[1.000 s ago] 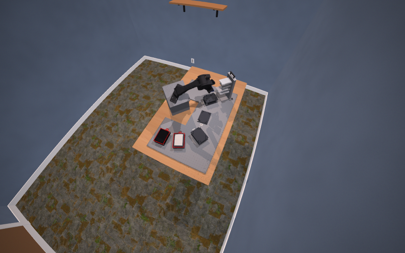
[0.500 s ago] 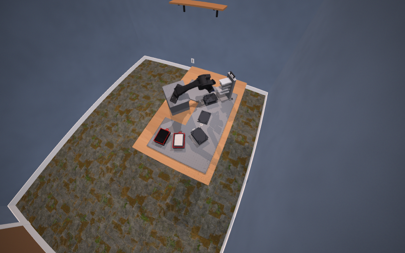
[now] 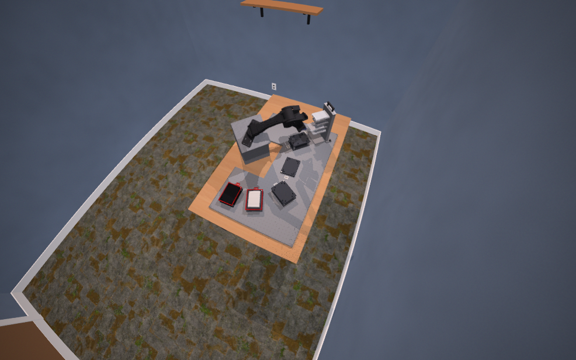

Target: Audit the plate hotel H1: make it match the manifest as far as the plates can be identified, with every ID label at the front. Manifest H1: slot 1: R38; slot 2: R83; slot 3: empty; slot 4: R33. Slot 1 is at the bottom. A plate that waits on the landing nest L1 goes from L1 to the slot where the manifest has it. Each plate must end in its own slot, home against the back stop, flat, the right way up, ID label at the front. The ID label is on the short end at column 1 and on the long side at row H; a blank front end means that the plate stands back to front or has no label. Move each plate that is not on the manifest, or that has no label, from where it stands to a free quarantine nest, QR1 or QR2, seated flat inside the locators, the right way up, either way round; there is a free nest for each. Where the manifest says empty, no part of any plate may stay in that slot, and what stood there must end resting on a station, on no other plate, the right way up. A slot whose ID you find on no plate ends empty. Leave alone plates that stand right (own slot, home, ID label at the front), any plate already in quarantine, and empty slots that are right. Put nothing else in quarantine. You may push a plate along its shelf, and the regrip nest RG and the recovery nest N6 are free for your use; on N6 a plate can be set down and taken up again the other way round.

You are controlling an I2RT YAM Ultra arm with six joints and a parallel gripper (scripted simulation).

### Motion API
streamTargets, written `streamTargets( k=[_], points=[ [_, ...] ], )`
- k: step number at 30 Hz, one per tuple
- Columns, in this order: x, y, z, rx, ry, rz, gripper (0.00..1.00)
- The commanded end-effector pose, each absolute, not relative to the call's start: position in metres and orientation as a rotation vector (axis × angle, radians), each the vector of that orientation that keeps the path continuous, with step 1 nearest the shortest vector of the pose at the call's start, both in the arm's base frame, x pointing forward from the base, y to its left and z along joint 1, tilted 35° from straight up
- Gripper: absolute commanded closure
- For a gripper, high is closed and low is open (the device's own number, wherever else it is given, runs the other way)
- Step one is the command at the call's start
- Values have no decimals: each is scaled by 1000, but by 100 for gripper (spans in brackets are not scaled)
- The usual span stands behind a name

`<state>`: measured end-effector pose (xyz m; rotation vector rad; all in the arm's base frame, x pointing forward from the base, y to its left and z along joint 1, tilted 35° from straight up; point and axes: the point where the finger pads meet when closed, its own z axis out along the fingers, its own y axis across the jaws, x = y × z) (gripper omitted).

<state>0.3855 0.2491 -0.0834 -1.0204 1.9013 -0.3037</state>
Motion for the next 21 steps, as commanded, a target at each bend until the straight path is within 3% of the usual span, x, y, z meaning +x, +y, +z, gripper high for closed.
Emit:
streamTargets(
  k=[1, 21],
  points=[
    [382, 259, -90, -1060, 1903, -289, 100],
    [390, 268, -90, -1059, 1903, -289, 100]
  ],
)
